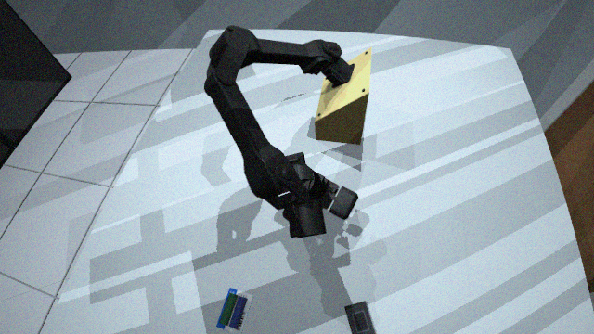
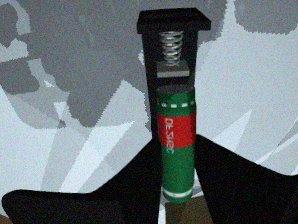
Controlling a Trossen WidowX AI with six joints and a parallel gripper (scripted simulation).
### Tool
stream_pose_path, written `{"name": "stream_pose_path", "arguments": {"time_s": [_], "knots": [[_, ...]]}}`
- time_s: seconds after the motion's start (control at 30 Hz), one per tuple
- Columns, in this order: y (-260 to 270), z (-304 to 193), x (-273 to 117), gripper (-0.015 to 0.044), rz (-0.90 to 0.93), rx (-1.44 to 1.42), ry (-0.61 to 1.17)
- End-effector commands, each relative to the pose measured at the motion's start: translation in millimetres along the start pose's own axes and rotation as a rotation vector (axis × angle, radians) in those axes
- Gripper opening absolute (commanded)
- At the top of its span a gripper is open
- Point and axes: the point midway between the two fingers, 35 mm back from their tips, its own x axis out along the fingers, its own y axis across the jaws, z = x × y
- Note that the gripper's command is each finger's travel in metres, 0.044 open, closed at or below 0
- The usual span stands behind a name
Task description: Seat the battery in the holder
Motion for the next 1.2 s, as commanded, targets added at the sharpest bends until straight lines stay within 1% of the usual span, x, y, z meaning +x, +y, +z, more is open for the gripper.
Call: {"name": "stream_pose_path", "arguments": {"time_s": [0.0,0.53,1.17], "knots": [[1.0,1.1,2.3,0.0058,0.001,0.003,0.032],[-0.2,6.4,6.7,0.0058,0.003,0.008,0.132],[-0.4,17.1,4.6,0.0058,0.003,0.009,0.134]]}}
